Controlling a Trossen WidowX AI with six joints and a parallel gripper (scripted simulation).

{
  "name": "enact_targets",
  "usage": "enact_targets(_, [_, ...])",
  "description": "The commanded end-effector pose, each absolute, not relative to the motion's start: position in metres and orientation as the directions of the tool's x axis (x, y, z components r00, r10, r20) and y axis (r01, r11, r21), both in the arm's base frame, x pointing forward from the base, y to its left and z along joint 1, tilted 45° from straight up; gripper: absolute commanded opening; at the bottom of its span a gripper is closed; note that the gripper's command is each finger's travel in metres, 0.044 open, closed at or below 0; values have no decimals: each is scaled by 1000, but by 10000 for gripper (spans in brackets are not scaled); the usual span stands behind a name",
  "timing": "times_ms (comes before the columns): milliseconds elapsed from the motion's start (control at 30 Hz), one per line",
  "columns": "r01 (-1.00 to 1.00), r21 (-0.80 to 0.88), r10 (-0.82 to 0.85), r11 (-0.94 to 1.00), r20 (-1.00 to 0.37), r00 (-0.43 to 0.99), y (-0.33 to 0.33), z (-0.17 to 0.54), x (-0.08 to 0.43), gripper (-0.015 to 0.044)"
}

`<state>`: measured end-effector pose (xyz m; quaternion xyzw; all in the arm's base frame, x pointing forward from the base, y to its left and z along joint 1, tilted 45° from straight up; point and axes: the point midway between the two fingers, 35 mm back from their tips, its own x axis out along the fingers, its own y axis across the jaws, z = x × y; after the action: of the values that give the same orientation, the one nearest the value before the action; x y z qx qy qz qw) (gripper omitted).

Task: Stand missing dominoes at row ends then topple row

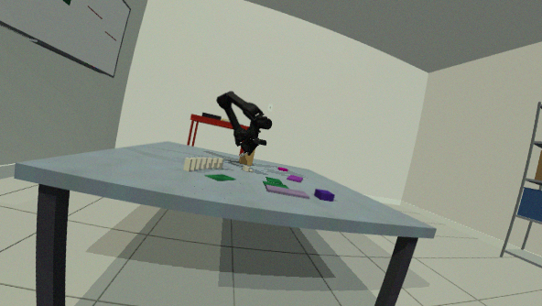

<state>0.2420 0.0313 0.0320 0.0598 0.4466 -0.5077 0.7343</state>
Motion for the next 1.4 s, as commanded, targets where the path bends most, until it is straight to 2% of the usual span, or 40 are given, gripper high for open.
enact_targets(0, [802,-363,-694,475,-714,88,31,32,242,0])
enact_targets(633, [802,-363,-694,475,-714,88,31,32,242,0])
enact_targets(867, [802,-363,-696,474,-713,89,-22,-24,252,0])
enact_targets(1367, [802,-363,-696,474,-713,89,-16,-30,267,0])
